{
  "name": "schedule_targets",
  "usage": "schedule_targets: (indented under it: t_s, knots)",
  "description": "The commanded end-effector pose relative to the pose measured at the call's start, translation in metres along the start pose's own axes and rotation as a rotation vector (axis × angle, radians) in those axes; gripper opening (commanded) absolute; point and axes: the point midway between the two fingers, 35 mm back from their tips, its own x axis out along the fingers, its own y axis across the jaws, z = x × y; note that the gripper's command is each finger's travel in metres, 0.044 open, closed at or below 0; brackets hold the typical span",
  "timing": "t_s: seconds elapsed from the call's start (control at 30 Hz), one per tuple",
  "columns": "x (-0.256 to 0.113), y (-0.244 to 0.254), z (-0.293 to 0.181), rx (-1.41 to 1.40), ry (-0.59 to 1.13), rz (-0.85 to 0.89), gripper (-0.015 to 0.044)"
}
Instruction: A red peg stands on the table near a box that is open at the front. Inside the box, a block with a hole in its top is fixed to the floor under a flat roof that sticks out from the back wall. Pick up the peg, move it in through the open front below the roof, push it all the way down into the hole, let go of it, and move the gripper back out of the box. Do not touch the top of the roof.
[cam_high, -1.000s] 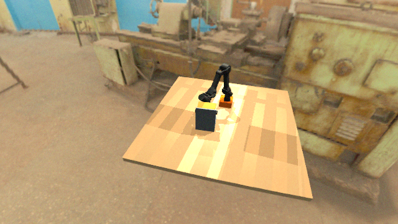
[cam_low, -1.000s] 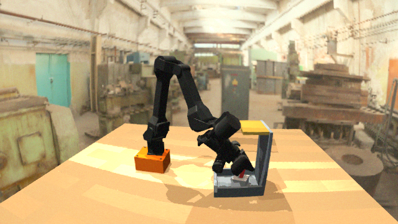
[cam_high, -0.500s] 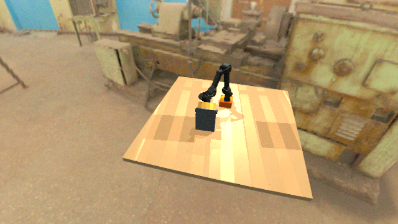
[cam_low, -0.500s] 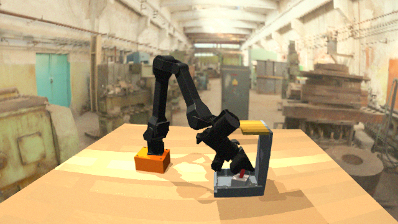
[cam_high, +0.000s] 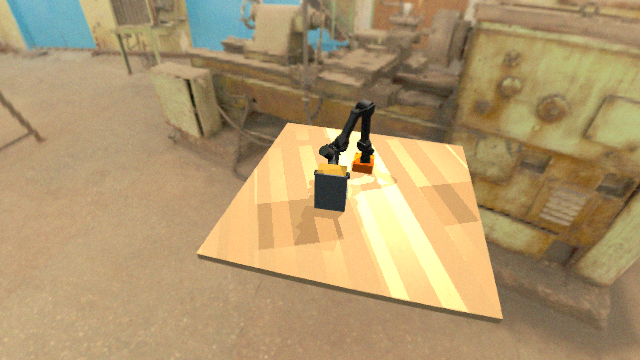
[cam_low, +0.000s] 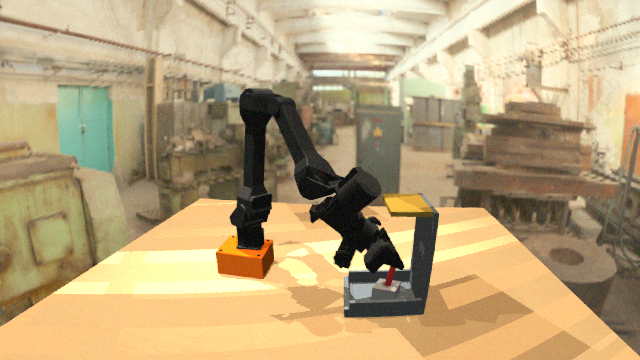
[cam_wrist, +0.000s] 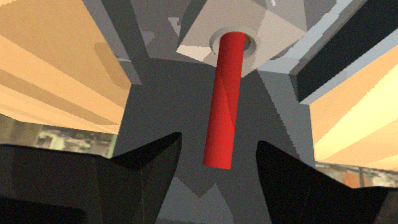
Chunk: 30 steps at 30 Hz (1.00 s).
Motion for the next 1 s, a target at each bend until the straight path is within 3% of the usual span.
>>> schedule_targets:
  t_s: [0.0, 0.7, 0.97]
  knots:
    - [-0.007, 0.0, -0.003, -0.005, 0.001, -0.001, 0.022]
    - [-0.031, -0.003, -0.007, 0.002, -0.011, 0.001, 0.022]
    - [-0.028, -0.002, -0.006, 0.007, -0.013, 0.004, 0.003]
